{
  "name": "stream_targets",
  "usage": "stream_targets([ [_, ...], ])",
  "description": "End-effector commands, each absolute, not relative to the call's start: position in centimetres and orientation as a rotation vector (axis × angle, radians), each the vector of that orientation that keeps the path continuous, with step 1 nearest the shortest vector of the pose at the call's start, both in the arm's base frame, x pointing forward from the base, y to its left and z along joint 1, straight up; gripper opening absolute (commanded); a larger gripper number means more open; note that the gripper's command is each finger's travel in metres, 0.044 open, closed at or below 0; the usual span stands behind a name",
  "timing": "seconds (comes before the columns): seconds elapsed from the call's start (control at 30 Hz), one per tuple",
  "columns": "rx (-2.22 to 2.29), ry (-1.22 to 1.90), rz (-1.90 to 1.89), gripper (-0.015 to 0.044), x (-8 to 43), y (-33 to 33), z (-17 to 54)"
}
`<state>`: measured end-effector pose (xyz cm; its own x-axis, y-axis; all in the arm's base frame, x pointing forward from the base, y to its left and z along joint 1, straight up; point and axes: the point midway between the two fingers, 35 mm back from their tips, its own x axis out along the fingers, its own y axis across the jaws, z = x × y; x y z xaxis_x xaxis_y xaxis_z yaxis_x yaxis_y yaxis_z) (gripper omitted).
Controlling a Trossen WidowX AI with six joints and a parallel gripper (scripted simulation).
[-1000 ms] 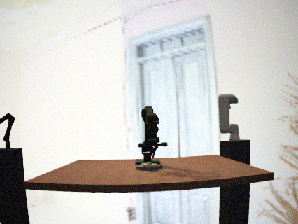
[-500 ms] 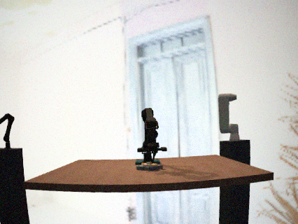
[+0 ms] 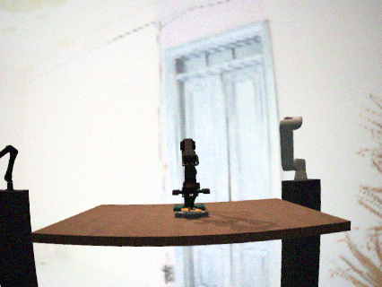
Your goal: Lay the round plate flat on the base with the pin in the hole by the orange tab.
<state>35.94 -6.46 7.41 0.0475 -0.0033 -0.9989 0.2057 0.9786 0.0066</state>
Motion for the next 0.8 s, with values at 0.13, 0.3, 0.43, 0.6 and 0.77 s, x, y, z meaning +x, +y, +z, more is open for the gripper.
stream_targets([
  [0.13, 0.160, 1.522, -0.165, 0.0000, 35.5, -7.7, 7.3],
  [0.3, 0.159, 1.523, -0.166, 0.0000, 35.2, -8.1, 7.3],
  [0.43, 0.159, 1.523, -0.166, 0.0000, 35.0, -8.4, 7.3],
  [0.6, 0.159, 1.523, -0.166, 0.0000, 34.8, -8.8, 7.3],
  [0.77, 0.159, 1.523, -0.166, 0.0000, 34.8, -8.7, 8.9],
])
